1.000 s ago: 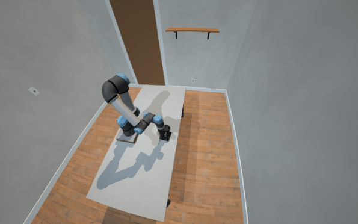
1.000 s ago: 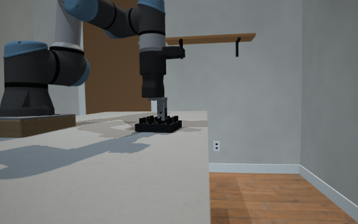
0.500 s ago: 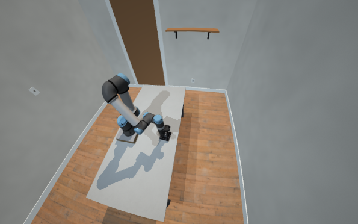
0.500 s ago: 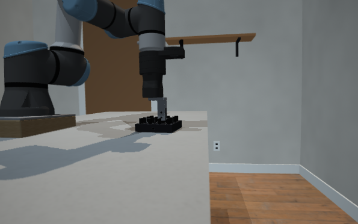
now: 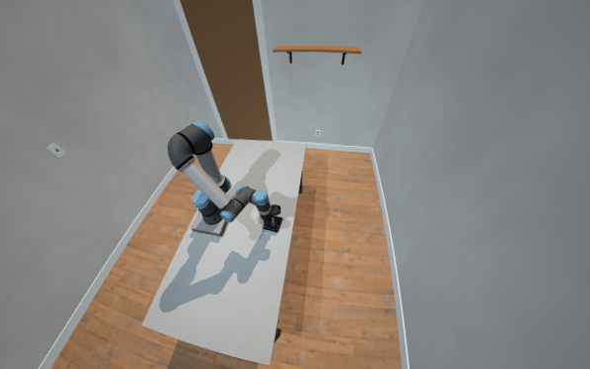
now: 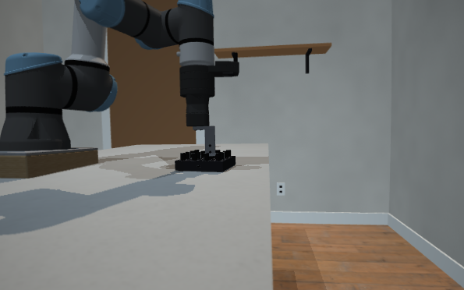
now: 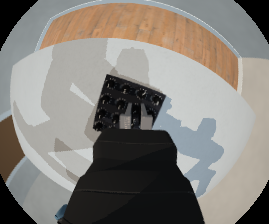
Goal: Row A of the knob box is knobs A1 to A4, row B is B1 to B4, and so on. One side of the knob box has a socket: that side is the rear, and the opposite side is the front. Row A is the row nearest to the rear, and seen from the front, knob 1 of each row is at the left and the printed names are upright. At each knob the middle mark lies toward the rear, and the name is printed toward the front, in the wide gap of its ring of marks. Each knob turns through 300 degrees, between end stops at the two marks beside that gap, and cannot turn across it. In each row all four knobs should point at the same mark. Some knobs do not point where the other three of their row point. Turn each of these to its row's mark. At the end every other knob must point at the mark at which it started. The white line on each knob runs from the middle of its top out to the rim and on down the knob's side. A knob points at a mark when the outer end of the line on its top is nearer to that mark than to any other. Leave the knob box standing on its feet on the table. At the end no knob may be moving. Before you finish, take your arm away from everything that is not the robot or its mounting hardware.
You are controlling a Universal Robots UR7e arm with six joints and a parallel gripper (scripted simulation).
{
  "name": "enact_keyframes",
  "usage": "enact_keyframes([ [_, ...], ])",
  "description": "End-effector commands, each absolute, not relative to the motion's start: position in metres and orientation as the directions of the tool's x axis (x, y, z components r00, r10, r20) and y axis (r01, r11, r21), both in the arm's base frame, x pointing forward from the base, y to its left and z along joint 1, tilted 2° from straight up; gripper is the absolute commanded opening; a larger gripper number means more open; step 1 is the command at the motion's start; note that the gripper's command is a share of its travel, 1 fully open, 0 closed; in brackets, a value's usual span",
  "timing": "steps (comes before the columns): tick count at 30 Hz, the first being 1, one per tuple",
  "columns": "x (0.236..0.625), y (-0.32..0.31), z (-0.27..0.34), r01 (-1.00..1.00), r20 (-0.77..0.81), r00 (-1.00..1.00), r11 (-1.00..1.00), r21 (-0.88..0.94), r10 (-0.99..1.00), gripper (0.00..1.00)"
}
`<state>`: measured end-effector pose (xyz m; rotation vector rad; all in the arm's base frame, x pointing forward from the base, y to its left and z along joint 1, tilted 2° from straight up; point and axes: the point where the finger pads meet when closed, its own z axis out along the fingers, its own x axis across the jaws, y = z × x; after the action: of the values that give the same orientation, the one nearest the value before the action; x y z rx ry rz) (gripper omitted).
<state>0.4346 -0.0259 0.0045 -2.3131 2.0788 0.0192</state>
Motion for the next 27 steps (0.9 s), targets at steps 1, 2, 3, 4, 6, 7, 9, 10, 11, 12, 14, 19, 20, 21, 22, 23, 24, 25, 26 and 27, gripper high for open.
enact_keyframes([
  [1,0.4350,-0.0261,0.0049,-0.985,-0.030,0.172,-0.171,-0.019,-0.985,0.30],
  [2,0.4350,-0.0261,0.0049,-0.982,-0.029,0.190,-0.189,-0.019,-0.981,0.30],
  [3,0.4350,-0.0261,0.0049,-0.978,-0.029,0.208,-0.208,-0.020,-0.978,0.30],
  [4,0.4350,-0.0261,0.0049,-0.974,-0.029,0.227,-0.226,-0.021,-0.974,0.30],
  [6,0.4350,-0.0261,0.0049,-0.964,-0.028,0.264,-0.264,-0.022,-0.964,0.30],
  [7,0.4350,-0.0261,0.0049,-0.959,-0.027,0.283,-0.283,-0.022,-0.959,0.30],
  [9,0.4350,-0.0261,0.0049,-0.947,-0.027,0.322,-0.321,-0.023,-0.947,0.30],
  [10,0.4350,-0.0261,0.0049,-0.940,-0.026,0.341,-0.340,-0.024,-0.940,0.30],
  [11,0.4350,-0.0261,0.0049,-0.933,-0.026,0.360,-0.359,-0.024,-0.933,0.30],
  [12,0.4350,-0.0261,0.0049,-0.925,-0.025,0.379,-0.379,-0.025,-0.925,0.30],
  [14,0.4350,-0.0261,0.0049,-0.917,-0.024,0.399,-0.398,-0.025,-0.917,0.30],
  [19,0.4350,-0.0261,0.0049,-0.880,-0.022,0.475,-0.474,-0.027,-0.880,0.30],
  [20,0.4350,-0.0261,0.0049,-0.869,-0.022,0.494,-0.493,-0.028,-0.869,0.30],
  [21,0.4350,-0.0261,0.0049,-0.859,-0.021,0.512,-0.512,-0.028,-0.858,0.30],
  [22,0.4350,-0.0261,0.0049,-0.847,-0.020,0.531,-0.530,-0.029,-0.847,0.30],
  [23,0.4350,-0.0261,0.0049,-0.836,-0.020,0.549,-0.548,-0.029,-0.836,0.30],
  [24,0.4350,-0.0261,0.0049,-0.824,-0.019,0.567,-0.566,-0.030,-0.823,0.30],
  [25,0.4350,-0.0261,0.0049,-0.811,-0.019,0.585,-0.584,-0.030,-0.811,0.30],
  [26,0.4350,-0.0261,0.0049,-0.798,-0.018,0.602,-0.602,-0.030,-0.798,0.30],
  [27,0.4350,-0.0261,0.0049,-0.785,-0.017,0.619,-0.619,-0.031,-0.785,0.30],
])
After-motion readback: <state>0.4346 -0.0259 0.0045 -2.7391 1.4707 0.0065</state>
